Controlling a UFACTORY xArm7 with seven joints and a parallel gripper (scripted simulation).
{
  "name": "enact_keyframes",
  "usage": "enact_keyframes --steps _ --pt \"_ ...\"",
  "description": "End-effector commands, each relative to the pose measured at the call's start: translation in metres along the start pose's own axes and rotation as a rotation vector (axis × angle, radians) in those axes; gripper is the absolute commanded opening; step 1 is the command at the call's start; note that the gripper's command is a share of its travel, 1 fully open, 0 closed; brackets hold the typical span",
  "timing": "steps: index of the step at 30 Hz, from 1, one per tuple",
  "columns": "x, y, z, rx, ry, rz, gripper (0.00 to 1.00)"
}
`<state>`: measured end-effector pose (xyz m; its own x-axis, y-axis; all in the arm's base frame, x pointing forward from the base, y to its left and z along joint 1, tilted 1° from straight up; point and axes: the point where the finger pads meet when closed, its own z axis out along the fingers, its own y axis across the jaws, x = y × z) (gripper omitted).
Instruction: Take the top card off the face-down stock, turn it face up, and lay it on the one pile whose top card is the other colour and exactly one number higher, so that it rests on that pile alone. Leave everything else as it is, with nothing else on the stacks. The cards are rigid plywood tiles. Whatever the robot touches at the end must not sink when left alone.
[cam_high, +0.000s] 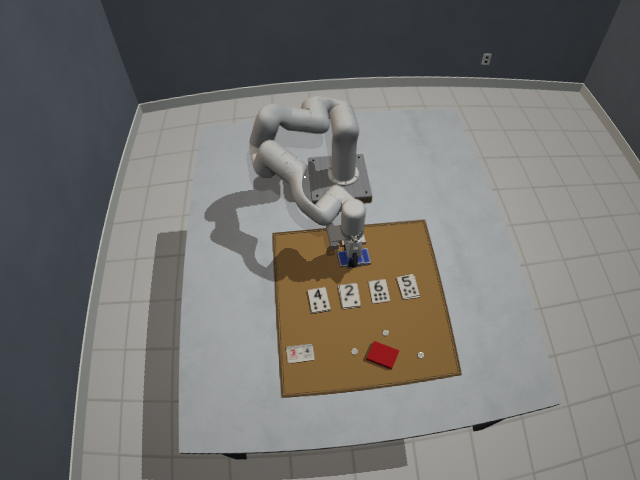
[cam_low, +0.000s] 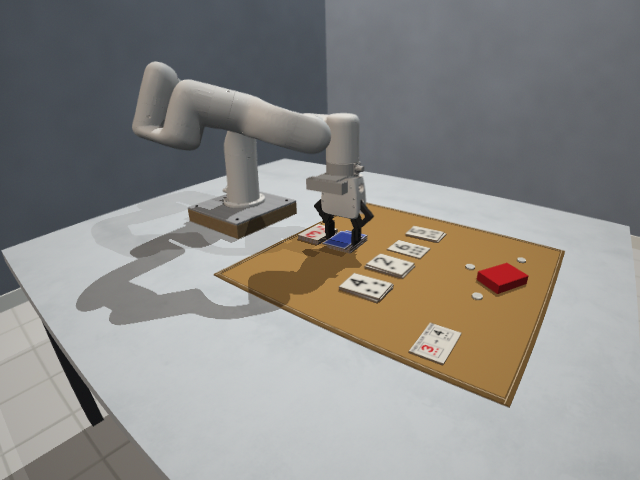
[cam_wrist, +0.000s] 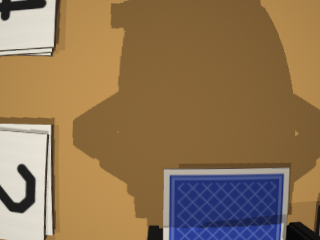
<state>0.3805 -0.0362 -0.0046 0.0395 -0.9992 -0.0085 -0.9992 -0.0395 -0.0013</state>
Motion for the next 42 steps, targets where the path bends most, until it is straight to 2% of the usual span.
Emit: enact_keyframes --steps 1,22,23,42 --pt "0.0 -0.001 0.0018 0.003 0.001 0.0 0.74" --pt "0.0 -0.001 0.0029 0.003 0.001 0.0 0.74" --pt "0.0 -0.001 0.0029 0.003 0.001 0.0 0.87" --pt "0.0 -0.001 0.0029 0.003 0.001 0.0 0.87"
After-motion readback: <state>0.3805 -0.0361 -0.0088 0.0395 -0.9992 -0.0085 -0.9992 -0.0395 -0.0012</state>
